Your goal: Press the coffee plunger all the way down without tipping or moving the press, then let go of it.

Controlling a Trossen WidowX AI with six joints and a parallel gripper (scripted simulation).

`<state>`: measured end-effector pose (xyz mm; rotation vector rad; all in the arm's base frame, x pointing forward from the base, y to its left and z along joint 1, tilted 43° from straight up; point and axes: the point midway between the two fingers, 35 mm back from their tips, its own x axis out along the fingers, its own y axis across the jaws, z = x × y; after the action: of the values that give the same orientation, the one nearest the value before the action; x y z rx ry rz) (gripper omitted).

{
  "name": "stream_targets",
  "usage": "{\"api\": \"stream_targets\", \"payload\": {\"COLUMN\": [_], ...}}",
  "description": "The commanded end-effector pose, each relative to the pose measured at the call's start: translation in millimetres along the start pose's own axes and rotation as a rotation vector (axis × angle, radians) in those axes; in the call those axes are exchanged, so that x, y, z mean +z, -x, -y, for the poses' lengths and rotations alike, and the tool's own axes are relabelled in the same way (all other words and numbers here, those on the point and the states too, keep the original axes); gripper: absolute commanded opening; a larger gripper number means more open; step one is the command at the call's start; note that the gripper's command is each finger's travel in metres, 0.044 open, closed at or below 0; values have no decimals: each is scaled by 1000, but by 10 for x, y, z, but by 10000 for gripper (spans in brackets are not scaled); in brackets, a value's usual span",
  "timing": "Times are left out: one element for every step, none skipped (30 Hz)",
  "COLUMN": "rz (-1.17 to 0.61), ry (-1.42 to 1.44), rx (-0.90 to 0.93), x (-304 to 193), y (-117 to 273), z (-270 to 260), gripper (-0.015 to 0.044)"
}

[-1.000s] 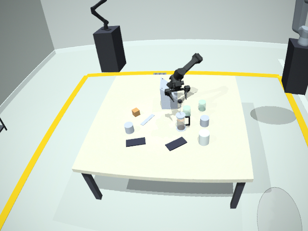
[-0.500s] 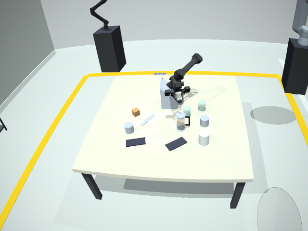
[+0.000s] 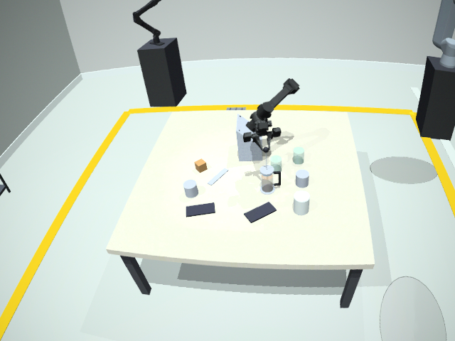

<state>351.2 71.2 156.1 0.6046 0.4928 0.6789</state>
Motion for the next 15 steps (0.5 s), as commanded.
{"api": "stream_targets", "payload": {"rz": [-7,-8,-8,-8,-8,-8,-9,-9,-9,-9,-9,-9,-9,-10,-10], "ry": [-6,-6,-6,-6,-6,-6,-6,-6,-6,-6,-5,-5,-5,-5,-5], "rx": [-2,-2,-3,-3,-3,-3,-3,-3,-3,-4,-4,-4,-4,-4,-4], "x": [-66,-79,-92,-104,-117,-129,-142,-155,-168,-180,-193,-206,-219,-232,-245], "y": [-53,-64,-74,-85,-96,-106,-117,-128,-138,-149,-160,-170,-180,-191,-201], "z": [18,21,23,25,27,29,31,33,35,36,38,39,41,42,43], "gripper": [123,123,123,123,123,123,123,123,123,123,123,123,123,123,123]}}
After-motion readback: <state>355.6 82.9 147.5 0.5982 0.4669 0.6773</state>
